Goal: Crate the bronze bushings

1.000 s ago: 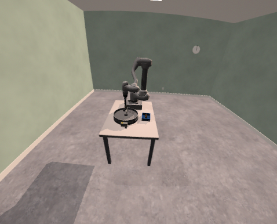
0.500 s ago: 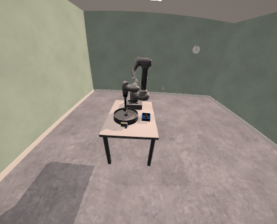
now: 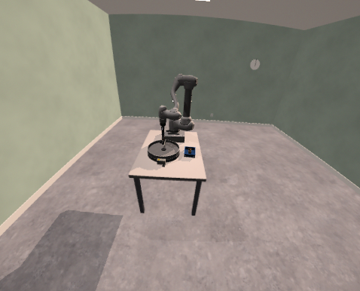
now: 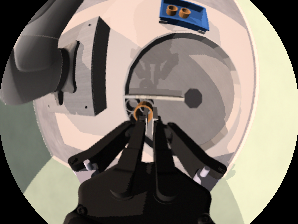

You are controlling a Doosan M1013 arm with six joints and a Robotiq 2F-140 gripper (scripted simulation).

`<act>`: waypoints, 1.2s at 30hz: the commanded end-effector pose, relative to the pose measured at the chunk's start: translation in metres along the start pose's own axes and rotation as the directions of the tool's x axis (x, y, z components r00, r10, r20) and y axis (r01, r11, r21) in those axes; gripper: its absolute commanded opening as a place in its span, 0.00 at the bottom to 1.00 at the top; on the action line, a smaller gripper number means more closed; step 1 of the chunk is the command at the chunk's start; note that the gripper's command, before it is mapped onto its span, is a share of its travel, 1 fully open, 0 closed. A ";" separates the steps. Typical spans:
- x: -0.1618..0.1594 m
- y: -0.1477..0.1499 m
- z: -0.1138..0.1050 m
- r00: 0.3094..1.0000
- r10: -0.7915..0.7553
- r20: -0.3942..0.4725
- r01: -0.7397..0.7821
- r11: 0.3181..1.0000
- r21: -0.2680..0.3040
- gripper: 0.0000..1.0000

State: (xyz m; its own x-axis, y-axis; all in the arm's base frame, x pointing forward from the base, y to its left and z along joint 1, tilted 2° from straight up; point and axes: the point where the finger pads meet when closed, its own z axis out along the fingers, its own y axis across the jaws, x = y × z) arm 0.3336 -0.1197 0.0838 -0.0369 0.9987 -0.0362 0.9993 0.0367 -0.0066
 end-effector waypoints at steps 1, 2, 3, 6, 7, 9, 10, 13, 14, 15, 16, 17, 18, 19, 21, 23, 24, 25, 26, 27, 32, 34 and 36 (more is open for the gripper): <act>0.000 0.000 0.000 1.000 0.000 0.000 0.000 1.000 0.000 0.00; 0.000 0.000 0.000 1.000 0.000 0.000 0.000 1.000 0.000 0.00; 0.000 0.000 0.000 1.000 0.000 0.000 0.000 1.000 0.000 0.00; 0.001 0.000 0.000 1.000 0.000 0.000 0.000 1.000 0.000 0.00; 0.001 0.001 0.000 1.000 0.000 0.000 0.000 1.000 0.000 0.00; 0.003 0.002 0.000 1.000 0.000 0.000 0.000 1.000 0.000 0.00; 0.005 0.002 0.000 1.000 0.000 0.000 0.000 1.000 0.000 0.00; 0.011 0.005 0.000 1.000 0.000 0.000 0.000 1.000 0.000 0.00; 0.014 0.007 0.000 1.000 0.000 0.000 0.000 1.000 0.000 0.00; 0.018 0.008 0.000 1.000 0.000 0.000 0.000 1.000 0.000 0.00; 0.021 0.010 0.000 1.000 0.000 0.000 0.000 1.000 0.000 0.00; 0.025 0.012 0.000 1.000 0.000 0.000 0.000 1.000 0.000 0.00; 0.030 0.015 0.000 1.000 0.000 0.000 0.000 1.000 0.000 0.00; 0.035 0.017 0.000 1.000 0.000 0.000 0.000 1.000 0.000 0.00; 0.040 0.020 0.000 1.000 0.000 0.000 0.000 1.000 0.000 0.00; 0.046 0.022 0.000 1.000 0.000 0.000 0.000 1.000 0.000 0.00; 0.052 0.025 0.000 1.000 0.000 0.000 0.000 1.000 0.000 0.00; 0.059 0.029 0.000 1.000 0.000 0.000 0.000 1.000 0.000 0.00; 0.066 0.032 0.000 1.000 0.000 0.000 0.000 1.000 0.000 0.00; 0.073 0.036 0.000 1.000 0.000 0.000 0.000 1.000 0.000 0.00; 0.111 0.054 0.000 1.000 0.000 0.000 0.000 1.000 0.000 0.00; 0.125 0.061 0.000 1.000 0.000 0.000 0.000 1.000 0.000 0.00; 0.139 0.067 0.000 1.000 0.000 0.000 0.000 1.000 0.000 0.00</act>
State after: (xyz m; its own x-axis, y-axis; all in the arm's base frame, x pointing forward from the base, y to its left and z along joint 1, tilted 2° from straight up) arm 0.3807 -0.0094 0.0803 -0.0392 0.9988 -0.0305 0.9992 0.0390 -0.0049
